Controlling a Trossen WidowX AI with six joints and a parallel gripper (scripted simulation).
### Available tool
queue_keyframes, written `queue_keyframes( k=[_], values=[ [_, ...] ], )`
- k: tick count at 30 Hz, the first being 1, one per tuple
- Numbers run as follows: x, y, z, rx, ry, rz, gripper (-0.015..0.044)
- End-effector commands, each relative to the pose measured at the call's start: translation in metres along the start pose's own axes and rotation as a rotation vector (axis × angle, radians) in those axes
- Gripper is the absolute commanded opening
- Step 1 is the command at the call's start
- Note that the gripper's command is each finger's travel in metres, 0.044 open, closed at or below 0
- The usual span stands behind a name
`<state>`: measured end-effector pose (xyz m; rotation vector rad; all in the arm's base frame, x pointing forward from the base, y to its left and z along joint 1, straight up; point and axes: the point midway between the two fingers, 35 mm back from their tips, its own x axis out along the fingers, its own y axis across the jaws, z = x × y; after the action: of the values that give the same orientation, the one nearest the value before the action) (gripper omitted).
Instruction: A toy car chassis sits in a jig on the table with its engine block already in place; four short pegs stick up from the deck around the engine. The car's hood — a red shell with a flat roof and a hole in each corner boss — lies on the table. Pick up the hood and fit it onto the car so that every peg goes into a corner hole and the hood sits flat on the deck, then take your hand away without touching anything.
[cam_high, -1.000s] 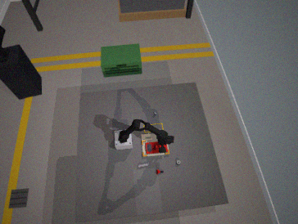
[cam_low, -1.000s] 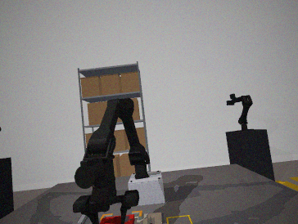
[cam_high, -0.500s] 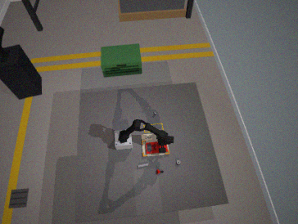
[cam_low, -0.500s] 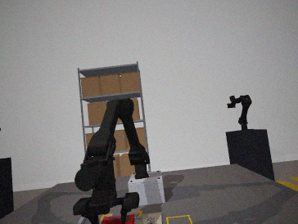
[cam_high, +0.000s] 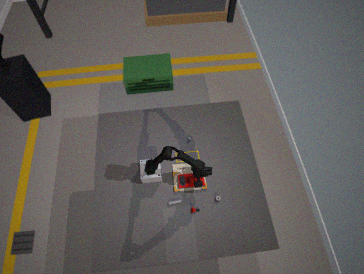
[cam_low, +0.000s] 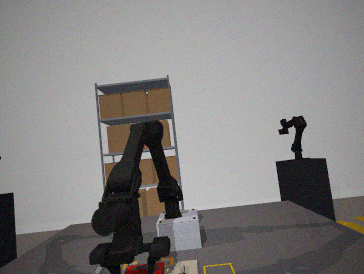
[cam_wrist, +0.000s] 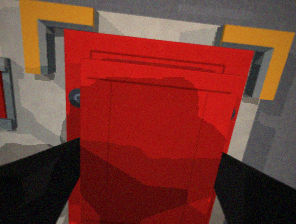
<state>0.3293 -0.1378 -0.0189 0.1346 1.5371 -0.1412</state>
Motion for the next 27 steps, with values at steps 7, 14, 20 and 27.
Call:
queue_keyframes(
  k=[7, 14, 20, 27],
  values=[
    [0.000, 0.000, 0.000, 0.000, 0.000, 0.000, 0.0263],
    [0.000, 0.000, 0.000, 0.000, 0.000, 0.000, 0.0440],
    [-0.018, 0.000, 0.002, 0.000, -0.001, -0.002, 0.0440],
    [-0.072, 0.001, 0.000, 0.000, -0.004, -0.006, 0.0440]
  ],
)
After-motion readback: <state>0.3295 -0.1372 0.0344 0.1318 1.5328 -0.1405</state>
